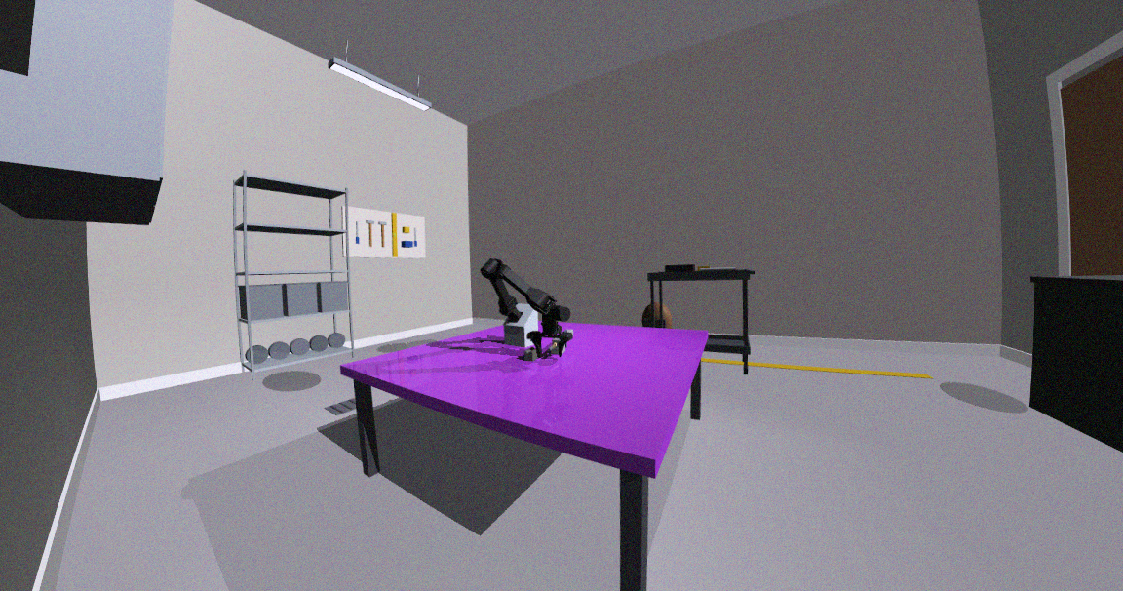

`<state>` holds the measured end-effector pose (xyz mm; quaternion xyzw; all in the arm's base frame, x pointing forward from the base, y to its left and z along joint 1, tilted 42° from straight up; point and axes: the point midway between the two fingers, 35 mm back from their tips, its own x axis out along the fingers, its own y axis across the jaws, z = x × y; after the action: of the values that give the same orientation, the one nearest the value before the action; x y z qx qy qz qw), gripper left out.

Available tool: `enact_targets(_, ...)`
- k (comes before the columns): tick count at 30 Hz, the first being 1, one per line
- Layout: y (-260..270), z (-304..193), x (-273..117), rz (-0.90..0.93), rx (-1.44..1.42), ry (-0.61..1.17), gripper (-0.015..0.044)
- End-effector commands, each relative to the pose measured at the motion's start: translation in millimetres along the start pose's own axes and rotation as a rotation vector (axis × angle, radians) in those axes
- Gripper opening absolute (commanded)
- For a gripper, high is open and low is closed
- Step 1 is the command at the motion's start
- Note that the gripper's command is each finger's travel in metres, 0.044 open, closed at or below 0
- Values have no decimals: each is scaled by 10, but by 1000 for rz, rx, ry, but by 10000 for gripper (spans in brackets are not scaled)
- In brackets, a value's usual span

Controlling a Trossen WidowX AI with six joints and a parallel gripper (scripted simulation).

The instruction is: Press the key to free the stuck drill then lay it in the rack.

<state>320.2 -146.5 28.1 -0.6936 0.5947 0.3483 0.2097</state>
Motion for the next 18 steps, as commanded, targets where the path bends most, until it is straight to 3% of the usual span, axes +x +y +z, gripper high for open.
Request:
enact_targets(1,4,31,9,1,0,-4,440)
enact_targets(18,2,88,6,1,0,-4,440)
